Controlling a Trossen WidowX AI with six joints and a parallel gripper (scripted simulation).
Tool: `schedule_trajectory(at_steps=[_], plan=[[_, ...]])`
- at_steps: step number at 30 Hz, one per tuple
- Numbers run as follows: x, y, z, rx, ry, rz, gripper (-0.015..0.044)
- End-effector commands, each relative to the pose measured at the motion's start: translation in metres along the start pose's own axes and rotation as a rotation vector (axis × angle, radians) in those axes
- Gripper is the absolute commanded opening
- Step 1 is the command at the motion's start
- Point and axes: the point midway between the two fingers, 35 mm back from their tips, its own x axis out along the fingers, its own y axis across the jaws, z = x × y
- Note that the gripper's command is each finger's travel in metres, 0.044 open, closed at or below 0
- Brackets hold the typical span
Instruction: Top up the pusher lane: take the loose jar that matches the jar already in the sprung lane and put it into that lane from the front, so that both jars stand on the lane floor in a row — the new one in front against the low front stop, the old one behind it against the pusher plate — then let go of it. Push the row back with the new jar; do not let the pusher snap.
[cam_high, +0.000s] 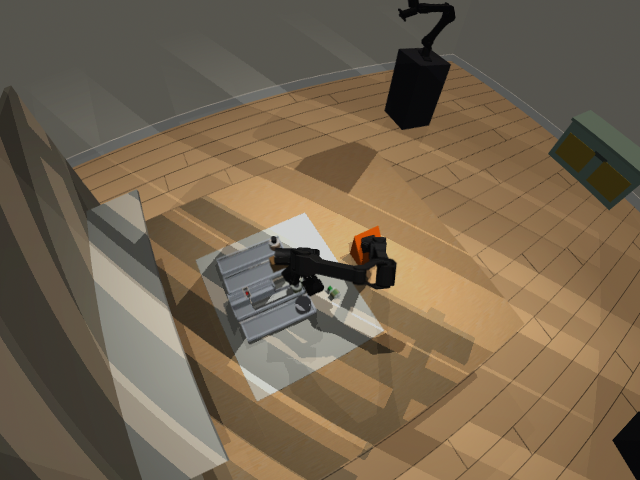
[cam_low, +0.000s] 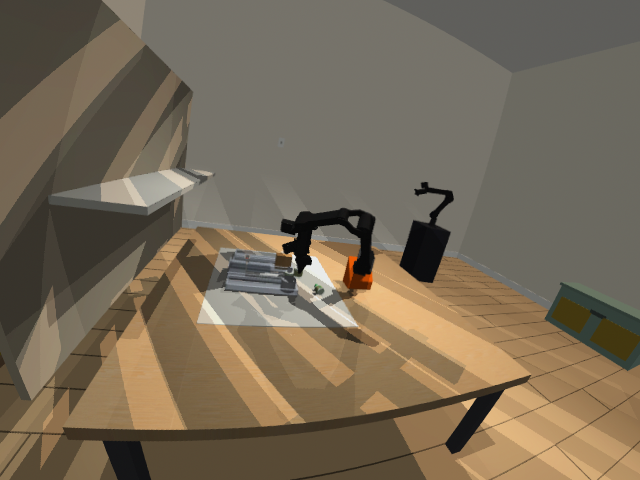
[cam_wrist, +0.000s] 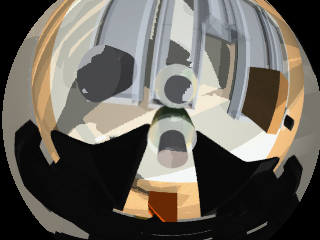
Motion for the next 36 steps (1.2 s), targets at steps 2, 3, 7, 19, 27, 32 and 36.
schedule_trajectory(at_steps=[2,3,7,19,27,32,36], plan=[[-0.002,0.001,0.008,-0.014,-0.018,0.0,0.0],[-0.002,0.001,0.008,-0.014,-0.018,0.0,0.0],[-0.002,0.001,0.01,-0.014,-0.018,0.0,0.0],[-0.002,0.001,0.014,-0.014,-0.019,0.0,0.0],[-0.002,0.002,0.016,-0.014,-0.019,0.0,0.0],[-0.002,0.002,0.018,-0.014,-0.019,0.0,0.0],[-0.002,0.002,0.019,-0.014,-0.019,0.0,0.0]])
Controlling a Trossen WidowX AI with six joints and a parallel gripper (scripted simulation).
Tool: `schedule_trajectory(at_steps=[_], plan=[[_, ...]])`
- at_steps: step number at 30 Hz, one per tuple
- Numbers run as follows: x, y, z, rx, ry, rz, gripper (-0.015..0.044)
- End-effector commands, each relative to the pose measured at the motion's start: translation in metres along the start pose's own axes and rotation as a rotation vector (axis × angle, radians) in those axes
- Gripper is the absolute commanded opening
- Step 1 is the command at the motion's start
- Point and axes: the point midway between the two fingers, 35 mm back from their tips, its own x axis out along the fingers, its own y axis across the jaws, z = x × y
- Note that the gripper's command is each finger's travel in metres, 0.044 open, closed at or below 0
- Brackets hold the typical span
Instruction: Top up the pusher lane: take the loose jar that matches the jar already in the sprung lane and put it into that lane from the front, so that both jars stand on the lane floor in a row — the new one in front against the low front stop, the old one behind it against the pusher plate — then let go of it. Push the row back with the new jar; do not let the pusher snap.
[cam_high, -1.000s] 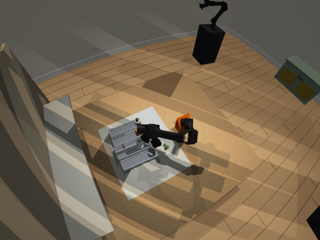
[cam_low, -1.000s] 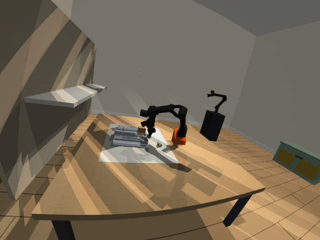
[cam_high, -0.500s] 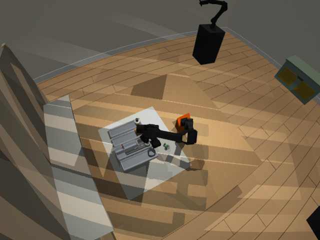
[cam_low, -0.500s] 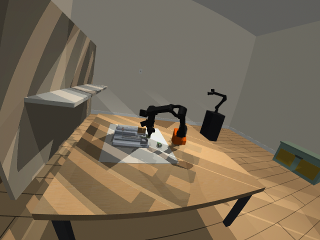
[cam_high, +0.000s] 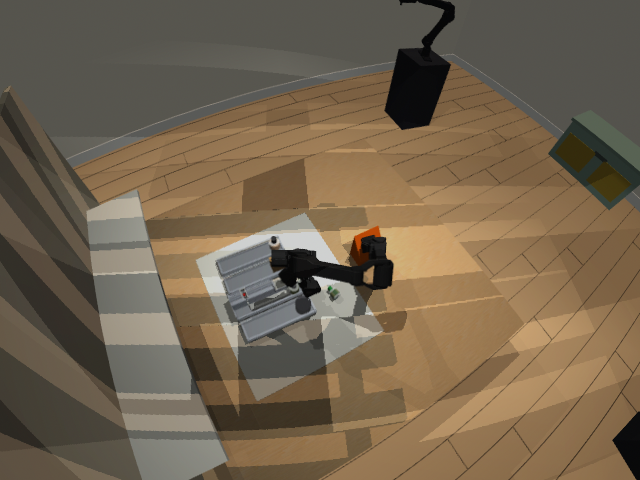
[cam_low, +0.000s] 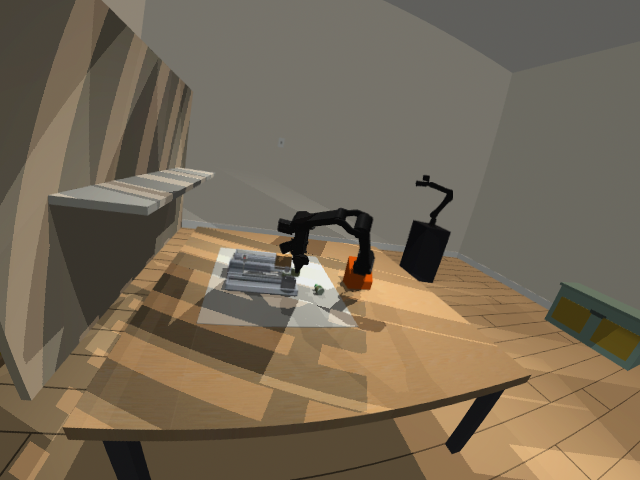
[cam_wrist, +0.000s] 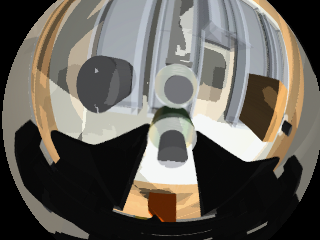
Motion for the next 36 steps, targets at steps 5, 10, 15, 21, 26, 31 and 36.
schedule_trajectory(at_steps=[5,10,15,21,26,31,36], plan=[[-0.002,0.002,0.009,-0.014,-0.021,0.004,0.0],[-0.002,0.002,0.011,-0.014,-0.021,0.004,0.0],[-0.003,0.002,0.013,-0.014,-0.021,0.004,0.0],[-0.003,0.003,0.015,-0.014,-0.021,0.004,0.0],[-0.004,0.003,0.016,-0.014,-0.021,0.004,0.0],[-0.004,0.003,0.018,-0.014,-0.021,0.004,0.0],[-0.004,0.003,0.019,-0.014,-0.021,0.004,0.0]])
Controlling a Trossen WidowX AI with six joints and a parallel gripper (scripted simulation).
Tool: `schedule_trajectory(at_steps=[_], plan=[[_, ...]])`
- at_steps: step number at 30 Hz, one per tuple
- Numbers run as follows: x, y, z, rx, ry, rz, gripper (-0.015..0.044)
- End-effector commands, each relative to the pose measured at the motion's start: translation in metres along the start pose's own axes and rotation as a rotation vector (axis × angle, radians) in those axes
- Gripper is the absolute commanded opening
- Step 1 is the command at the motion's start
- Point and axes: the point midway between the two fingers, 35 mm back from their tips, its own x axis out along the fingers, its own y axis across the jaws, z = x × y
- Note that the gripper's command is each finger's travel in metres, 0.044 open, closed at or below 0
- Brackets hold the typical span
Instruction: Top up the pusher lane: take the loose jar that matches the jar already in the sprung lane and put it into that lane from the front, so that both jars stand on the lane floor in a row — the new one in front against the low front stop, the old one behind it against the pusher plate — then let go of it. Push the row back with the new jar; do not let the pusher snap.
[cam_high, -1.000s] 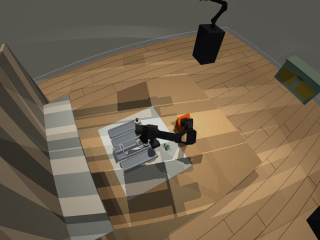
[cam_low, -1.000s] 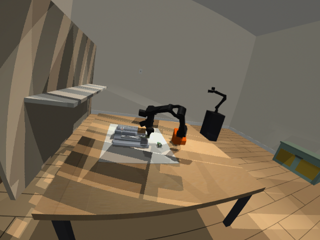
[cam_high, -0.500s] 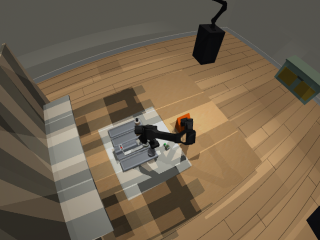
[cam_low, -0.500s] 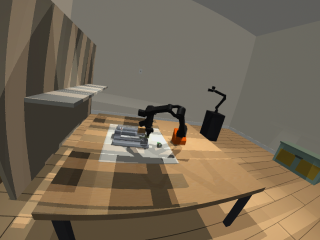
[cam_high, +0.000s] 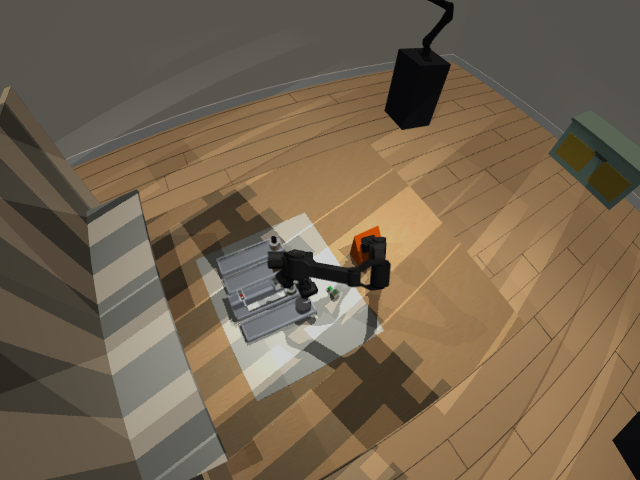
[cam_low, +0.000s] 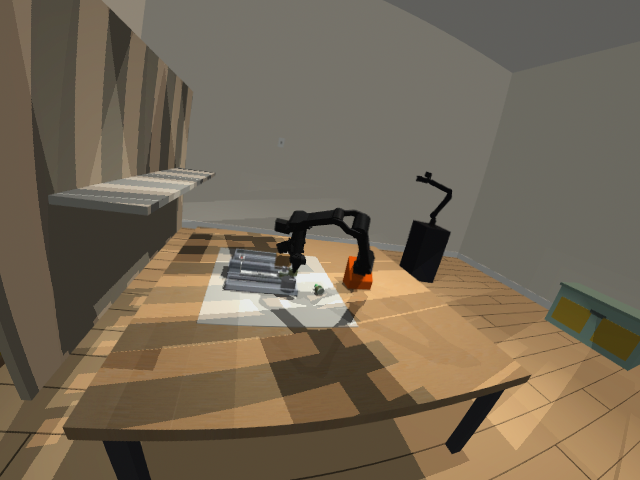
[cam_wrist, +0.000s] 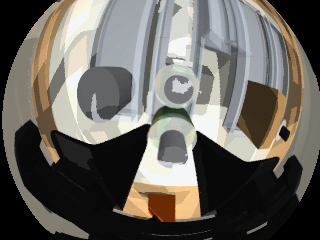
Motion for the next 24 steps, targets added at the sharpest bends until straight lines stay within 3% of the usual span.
schedule_trajectory(at_steps=[1,24], plan=[[-0.0033,0.0026,0.0079,-0.012,-0.023,0.007,0.0],[-0.0059,0.0035,0.0151,-0.012,-0.023,0.007,0.0]])
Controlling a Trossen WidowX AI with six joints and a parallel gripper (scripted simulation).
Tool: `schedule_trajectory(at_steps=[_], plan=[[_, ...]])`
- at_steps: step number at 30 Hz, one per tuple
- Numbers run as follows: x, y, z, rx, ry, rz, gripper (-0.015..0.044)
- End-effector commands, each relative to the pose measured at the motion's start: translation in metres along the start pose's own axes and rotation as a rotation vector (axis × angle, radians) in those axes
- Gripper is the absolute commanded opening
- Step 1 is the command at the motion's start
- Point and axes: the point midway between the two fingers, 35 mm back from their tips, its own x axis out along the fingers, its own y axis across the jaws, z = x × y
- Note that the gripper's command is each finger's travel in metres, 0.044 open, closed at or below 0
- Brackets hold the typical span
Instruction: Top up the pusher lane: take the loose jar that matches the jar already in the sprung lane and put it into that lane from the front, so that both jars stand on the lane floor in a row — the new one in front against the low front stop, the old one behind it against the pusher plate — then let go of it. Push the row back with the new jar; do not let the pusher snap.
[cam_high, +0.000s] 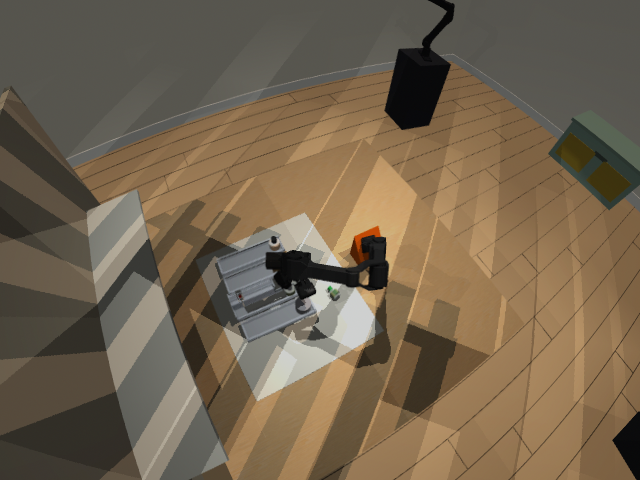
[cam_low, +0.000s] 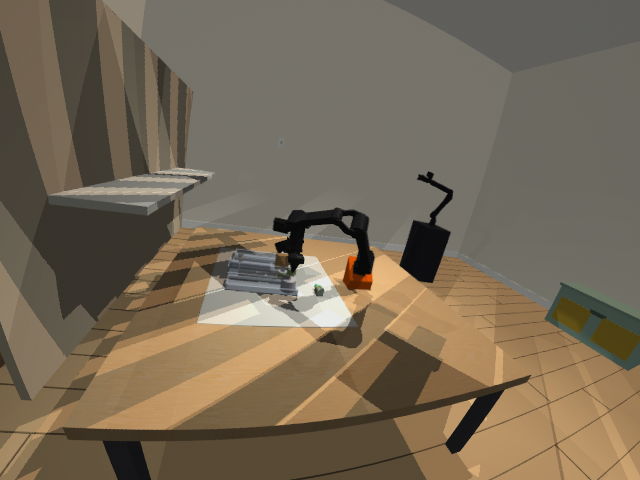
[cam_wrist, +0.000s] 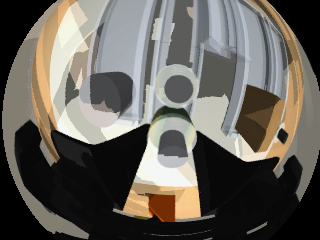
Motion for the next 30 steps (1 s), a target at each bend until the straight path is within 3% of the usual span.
schedule_trajectory(at_steps=[1,30], plan=[[-0.0037,0.0028,0.0083,-0.014,-0.025,0.007,0.0],[-0.0031,0.0034,0.0119,-0.014,-0.025,0.007,0.0]])
